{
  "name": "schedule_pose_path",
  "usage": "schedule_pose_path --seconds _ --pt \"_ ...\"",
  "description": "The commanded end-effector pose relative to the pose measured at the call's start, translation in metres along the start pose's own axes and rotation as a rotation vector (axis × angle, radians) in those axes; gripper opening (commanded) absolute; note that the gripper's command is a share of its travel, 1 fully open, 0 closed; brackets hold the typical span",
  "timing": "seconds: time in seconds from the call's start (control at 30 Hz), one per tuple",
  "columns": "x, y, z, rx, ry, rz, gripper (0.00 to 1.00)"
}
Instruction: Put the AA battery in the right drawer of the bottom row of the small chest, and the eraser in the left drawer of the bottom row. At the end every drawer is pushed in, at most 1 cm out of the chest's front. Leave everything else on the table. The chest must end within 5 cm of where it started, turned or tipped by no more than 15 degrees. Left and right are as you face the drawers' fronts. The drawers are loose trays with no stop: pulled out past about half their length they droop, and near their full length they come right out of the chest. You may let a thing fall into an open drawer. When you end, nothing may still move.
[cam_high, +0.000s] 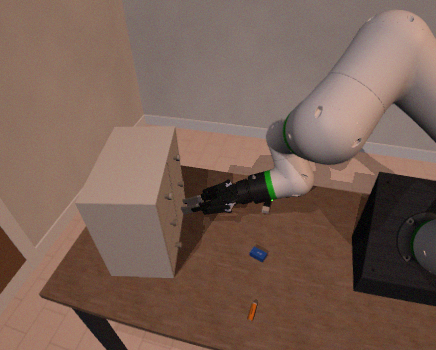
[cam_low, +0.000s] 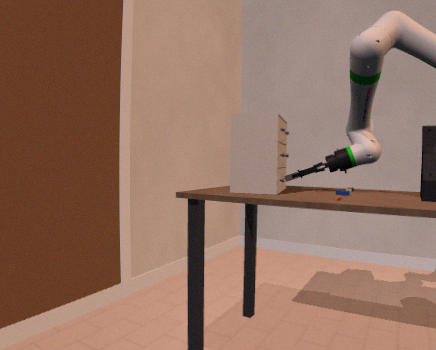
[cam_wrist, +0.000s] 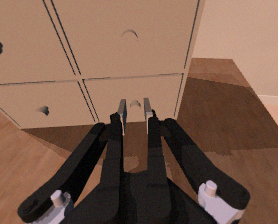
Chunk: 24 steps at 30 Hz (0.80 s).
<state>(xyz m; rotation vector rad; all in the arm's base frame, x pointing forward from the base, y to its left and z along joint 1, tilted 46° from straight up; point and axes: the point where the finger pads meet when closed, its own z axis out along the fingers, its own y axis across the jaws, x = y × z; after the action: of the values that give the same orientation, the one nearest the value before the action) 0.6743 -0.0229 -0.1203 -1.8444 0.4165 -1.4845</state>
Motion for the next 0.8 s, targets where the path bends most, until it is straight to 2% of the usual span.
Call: schedule_pose_path --seconds 0.0,0.03,0.77 --pt "0.0002 0.0002 0.0000 0.000 0.000 0.000 0.20" --pt "0.0002 0.0002 0.0000 0.000 0.000 0.000 0.08" --pt "0.0002 0.0002 0.0000 0.000 0.000 0.000 0.08"
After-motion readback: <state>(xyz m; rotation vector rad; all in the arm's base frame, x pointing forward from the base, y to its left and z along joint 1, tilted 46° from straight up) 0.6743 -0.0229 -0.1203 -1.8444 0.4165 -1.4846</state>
